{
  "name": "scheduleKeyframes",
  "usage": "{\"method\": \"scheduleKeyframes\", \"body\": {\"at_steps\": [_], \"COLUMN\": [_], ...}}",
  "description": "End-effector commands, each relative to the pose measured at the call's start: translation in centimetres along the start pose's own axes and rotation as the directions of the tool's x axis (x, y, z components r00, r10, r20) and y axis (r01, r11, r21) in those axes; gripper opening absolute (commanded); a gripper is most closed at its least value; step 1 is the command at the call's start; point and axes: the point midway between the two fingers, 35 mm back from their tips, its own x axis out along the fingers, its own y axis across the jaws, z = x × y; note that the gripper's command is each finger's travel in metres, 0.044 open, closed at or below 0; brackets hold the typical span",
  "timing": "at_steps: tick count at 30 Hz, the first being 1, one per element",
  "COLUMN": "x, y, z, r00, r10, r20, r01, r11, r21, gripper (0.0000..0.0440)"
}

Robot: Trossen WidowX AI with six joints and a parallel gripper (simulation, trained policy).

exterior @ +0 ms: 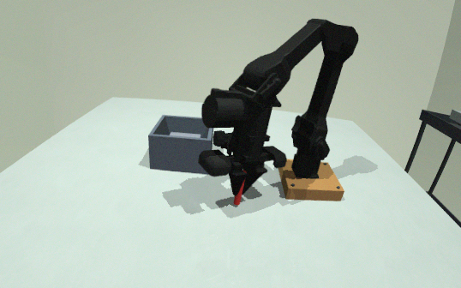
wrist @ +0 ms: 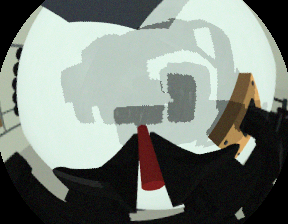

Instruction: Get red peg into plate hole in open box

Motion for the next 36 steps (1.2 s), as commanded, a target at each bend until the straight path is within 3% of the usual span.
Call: {"method": "scheduleKeyframes", "body": {"at_steps": [1,21,36], "x": [-1.1,-8.7,-10.3], "y": [0.7,3.5,3.9], "z": [0.7,6.8,13.5], "r00": [0.999,0.971,0.949], "r10": [0.028,0.106,0.091], "r20": [0.031,0.216,0.301], "r01": [-0.027,-0.078,-0.074], "r11": [0.999,0.988,0.995], "r21": [-0.030,-0.136,-0.068], "gripper": [0.0000,0.0000,0.0000]}}
